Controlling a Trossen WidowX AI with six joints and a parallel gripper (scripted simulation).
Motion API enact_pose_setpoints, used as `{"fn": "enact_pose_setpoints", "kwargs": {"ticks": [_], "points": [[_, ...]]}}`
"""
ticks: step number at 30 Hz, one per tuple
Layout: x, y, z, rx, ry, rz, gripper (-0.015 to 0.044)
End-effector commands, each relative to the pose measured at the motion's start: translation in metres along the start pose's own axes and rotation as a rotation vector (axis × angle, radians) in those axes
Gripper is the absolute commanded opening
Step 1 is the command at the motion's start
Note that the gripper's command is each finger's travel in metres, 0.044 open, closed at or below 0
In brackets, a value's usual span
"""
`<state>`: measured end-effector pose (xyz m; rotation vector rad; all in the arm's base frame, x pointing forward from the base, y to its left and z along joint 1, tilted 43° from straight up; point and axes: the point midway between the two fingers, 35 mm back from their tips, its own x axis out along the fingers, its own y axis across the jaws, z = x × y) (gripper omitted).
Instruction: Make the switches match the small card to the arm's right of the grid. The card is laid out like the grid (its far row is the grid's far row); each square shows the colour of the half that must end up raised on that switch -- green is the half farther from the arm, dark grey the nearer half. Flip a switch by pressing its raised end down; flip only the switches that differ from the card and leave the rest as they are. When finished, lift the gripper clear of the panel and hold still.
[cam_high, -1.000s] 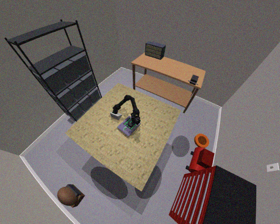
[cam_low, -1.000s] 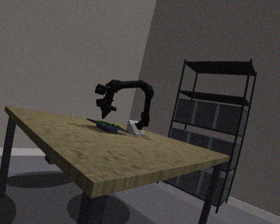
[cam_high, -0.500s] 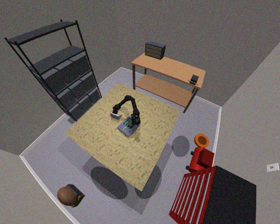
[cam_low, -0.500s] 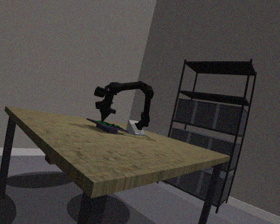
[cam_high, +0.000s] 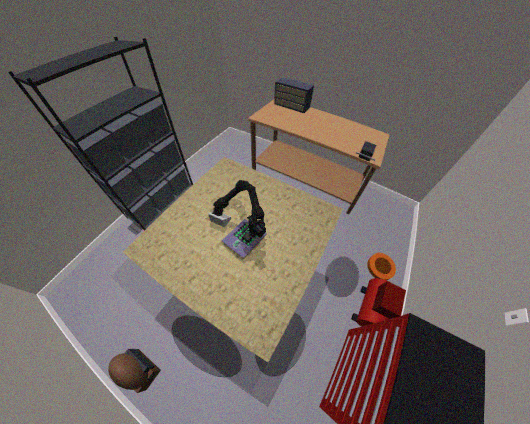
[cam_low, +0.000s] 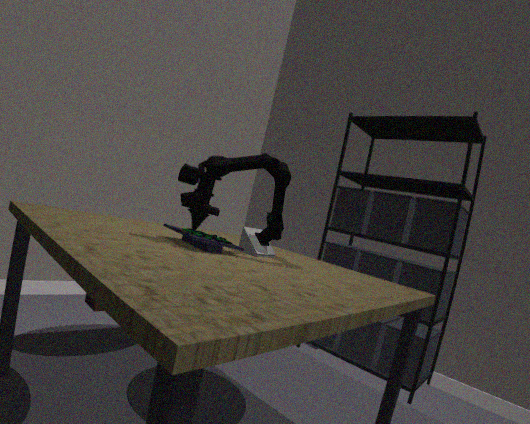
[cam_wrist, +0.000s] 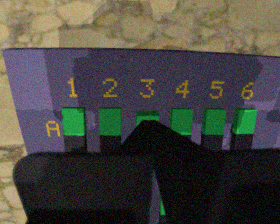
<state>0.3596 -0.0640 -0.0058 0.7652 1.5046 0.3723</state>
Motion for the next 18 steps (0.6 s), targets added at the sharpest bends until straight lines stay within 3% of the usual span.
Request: {"fn": "enact_pose_setpoints", "kwargs": {"ticks": [1, 18], "points": [[0.0004, 0.0002, 0.0000, 0.004, -0.001, 0.003, 0.0000], [0.0025, 0.0002, 0.0001, 0.004, -0.001, 0.003, 0.0000]]}}
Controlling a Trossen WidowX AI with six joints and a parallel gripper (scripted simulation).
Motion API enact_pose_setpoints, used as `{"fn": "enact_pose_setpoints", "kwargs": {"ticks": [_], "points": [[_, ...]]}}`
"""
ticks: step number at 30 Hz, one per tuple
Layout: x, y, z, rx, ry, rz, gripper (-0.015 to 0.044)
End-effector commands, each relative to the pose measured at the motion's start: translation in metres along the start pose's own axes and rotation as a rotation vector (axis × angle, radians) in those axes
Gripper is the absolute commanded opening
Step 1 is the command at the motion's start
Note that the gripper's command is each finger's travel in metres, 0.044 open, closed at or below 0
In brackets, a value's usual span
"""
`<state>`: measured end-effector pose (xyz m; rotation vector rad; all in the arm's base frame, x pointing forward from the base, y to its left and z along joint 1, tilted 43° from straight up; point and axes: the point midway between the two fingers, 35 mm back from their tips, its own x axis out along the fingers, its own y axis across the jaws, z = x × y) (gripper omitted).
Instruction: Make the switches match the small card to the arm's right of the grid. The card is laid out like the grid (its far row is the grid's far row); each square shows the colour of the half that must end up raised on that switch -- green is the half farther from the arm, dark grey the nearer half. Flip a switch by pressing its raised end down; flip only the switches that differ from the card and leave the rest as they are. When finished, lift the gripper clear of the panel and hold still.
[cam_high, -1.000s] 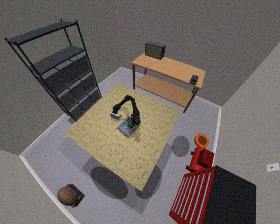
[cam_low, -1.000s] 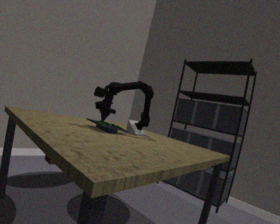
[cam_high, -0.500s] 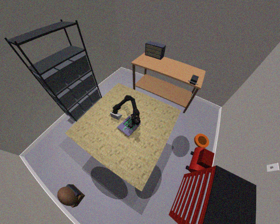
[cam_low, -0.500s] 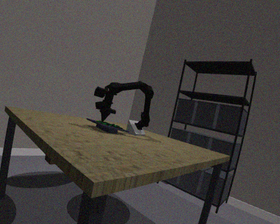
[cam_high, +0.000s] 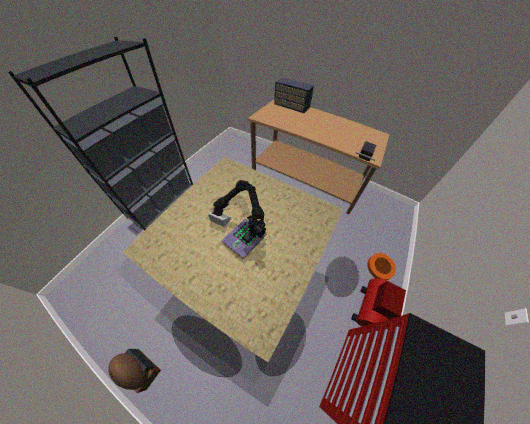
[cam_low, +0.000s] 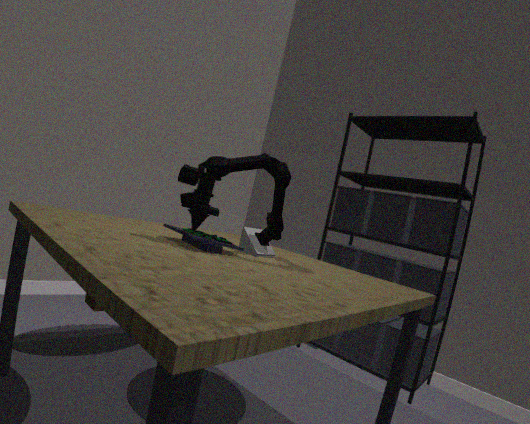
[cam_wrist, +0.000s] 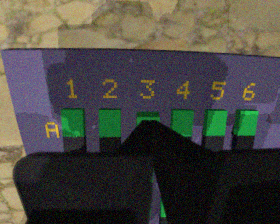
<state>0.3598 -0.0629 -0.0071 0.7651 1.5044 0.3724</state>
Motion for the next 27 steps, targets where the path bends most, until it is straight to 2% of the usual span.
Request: {"fn": "enact_pose_setpoints", "kwargs": {"ticks": [1, 27], "points": [[0.0009, 0.0002, 0.0000, 0.005, -0.001, 0.003, 0.0000], [0.0044, 0.0002, 0.0001, 0.005, -0.001, 0.003, 0.0000]]}}
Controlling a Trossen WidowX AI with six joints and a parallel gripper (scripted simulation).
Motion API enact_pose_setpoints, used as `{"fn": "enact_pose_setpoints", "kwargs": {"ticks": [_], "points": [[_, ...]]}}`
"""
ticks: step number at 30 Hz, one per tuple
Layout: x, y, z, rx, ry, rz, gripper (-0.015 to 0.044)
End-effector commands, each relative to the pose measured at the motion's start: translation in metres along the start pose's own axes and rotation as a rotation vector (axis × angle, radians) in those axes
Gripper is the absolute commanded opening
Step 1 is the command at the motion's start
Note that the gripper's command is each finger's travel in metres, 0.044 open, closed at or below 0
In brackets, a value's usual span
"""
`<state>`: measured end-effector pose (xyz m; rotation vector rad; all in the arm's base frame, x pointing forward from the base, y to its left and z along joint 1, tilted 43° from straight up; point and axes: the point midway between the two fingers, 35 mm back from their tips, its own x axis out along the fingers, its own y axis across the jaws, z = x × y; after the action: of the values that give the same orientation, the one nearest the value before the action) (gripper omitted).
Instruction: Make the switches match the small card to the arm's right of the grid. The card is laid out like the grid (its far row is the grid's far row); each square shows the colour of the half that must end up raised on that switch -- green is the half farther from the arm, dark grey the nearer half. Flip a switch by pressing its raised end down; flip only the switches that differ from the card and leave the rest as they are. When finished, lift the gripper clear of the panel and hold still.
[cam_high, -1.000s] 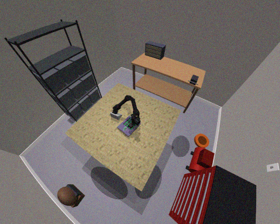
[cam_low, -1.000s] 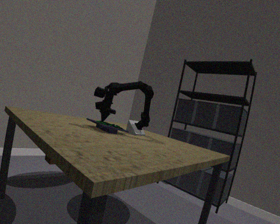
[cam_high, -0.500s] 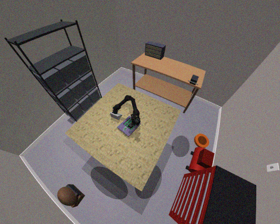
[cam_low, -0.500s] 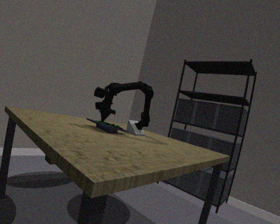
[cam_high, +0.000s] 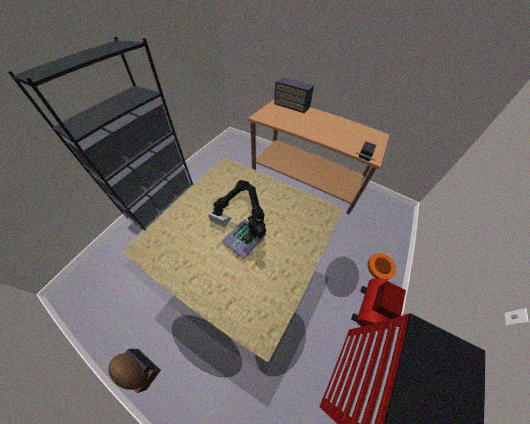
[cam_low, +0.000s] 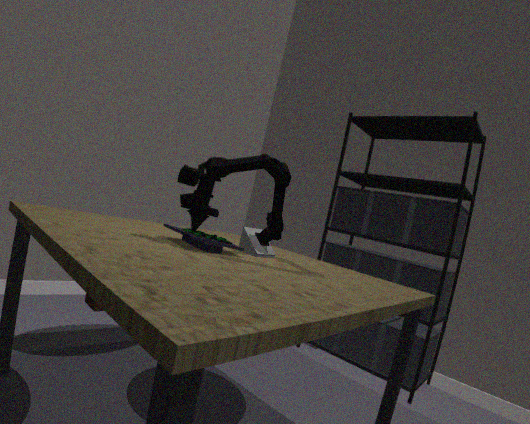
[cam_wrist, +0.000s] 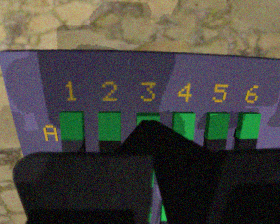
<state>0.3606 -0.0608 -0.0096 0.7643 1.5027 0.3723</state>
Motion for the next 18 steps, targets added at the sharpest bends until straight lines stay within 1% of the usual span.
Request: {"fn": "enact_pose_setpoints", "kwargs": {"ticks": [1, 5, 9, 15, 18], "points": [[0.001, 0.000, 0.000, 0.006, 0.001, 0.003, 0.0000], [-0.003, 0.000, 0.000, 0.001, 0.000, 0.000, 0.0000], [-0.060, -0.001, -0.002, 0.006, -0.023, 0.001, 0.0000], [-0.064, 0.000, -0.004, 0.007, -0.025, 0.001, 0.0000], [-0.064, 0.012, -0.022, 0.007, -0.024, 0.002, 0.0000]]}}
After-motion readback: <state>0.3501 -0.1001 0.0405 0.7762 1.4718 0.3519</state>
